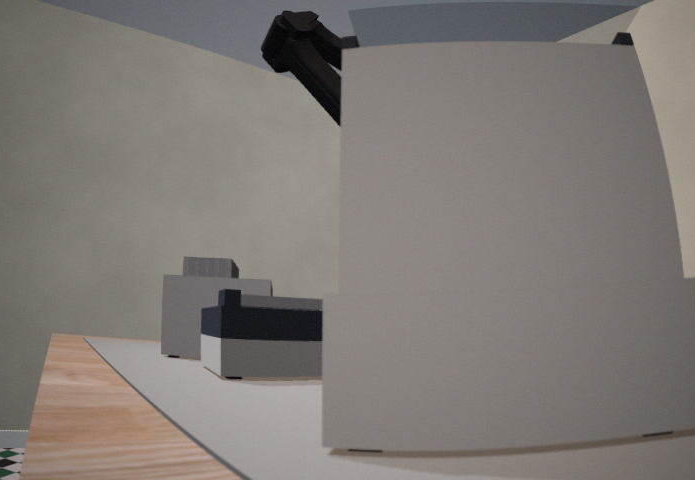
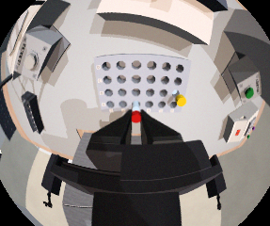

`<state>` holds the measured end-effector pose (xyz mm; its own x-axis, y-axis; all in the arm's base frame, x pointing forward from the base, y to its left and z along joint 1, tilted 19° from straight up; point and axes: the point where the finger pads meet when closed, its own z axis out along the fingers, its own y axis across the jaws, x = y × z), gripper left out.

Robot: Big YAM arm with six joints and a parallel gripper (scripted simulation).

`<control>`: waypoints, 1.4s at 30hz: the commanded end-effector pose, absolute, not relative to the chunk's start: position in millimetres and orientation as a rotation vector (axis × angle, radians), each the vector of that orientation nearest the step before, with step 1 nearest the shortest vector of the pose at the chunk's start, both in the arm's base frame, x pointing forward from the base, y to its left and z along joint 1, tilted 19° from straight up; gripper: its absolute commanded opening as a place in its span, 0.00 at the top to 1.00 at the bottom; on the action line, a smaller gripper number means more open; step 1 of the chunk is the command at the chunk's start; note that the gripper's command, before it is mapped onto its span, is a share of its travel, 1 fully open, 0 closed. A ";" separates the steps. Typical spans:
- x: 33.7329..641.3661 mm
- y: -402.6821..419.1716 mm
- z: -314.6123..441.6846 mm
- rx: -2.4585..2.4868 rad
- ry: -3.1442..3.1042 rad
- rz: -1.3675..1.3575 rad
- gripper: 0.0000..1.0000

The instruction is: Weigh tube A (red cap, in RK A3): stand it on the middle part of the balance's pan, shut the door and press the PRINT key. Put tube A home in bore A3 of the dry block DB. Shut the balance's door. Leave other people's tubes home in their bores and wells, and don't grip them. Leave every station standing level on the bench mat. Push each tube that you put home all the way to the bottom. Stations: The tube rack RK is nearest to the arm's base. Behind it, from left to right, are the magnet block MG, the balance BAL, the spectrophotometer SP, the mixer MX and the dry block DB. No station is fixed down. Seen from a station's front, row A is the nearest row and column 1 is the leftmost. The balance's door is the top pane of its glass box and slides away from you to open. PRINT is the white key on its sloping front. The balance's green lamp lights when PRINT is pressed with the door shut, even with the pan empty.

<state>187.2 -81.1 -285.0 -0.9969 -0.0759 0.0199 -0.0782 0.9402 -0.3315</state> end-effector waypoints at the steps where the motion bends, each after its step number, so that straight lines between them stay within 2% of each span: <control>1: 178.0 -74.9 -271.1 0.140 -3.076 0.522 0.91; 42: 178.5 -71.1 -261.8 0.139 -3.079 0.524 0.91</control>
<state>187.1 -76.5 -273.9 -0.9971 -0.0737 0.0195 -0.0760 0.9404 -0.3314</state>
